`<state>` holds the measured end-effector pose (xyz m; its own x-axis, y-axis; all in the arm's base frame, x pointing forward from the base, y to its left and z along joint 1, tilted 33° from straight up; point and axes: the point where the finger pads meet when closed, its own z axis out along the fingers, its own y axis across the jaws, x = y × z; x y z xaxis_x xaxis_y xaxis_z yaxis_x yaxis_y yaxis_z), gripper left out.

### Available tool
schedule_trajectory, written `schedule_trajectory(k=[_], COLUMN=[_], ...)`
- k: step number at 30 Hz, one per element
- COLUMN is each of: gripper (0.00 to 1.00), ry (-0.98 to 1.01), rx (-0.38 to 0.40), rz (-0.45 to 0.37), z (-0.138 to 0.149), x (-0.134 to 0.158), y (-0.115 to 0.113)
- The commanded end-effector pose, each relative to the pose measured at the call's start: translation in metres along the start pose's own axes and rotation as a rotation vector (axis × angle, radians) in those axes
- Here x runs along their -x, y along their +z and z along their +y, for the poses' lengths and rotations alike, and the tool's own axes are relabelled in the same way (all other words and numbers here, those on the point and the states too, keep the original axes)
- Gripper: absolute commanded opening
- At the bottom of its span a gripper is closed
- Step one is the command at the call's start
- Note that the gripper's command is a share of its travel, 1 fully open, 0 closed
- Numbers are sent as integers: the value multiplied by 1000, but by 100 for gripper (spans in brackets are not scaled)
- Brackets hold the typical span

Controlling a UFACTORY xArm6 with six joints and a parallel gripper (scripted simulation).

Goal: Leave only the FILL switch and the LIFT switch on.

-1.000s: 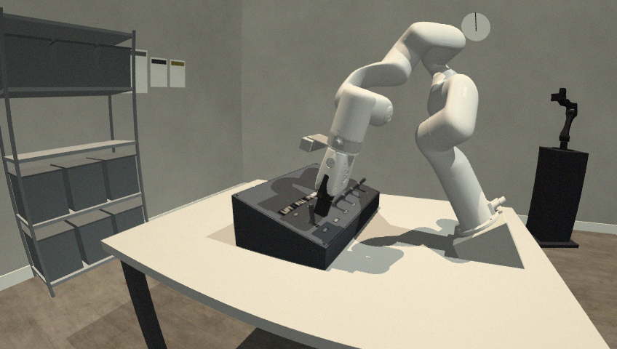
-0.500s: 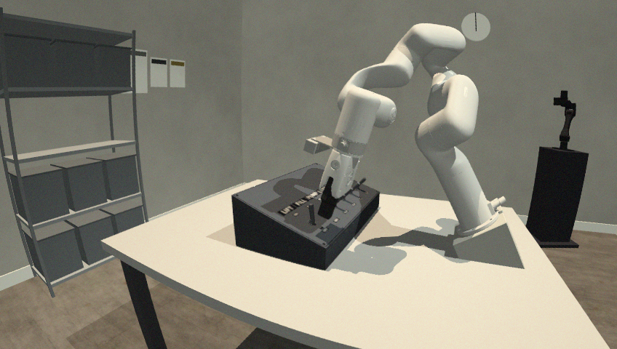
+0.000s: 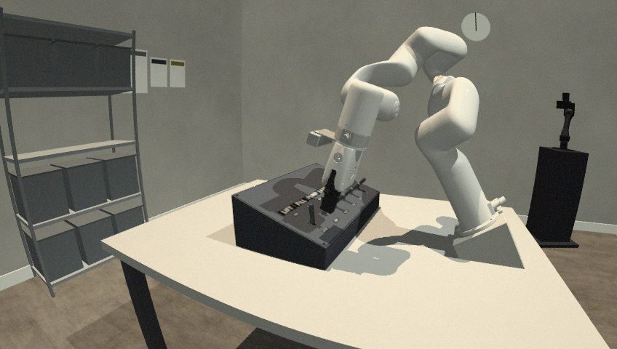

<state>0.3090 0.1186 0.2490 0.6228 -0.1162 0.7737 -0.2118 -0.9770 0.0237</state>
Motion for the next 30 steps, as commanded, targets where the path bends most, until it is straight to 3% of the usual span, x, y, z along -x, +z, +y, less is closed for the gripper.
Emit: schedule_trajectory(k=[1,13,25,26,30], gripper=[0,0,0,100,100], ry=[1,1,1,1,1], rx=[2,2,2,2,2], rz=[2,2,2,2,2], z=[0,0,0,0,0], x=[0,0,0,0,0], y=[-23,-92,-101,-101,-101])
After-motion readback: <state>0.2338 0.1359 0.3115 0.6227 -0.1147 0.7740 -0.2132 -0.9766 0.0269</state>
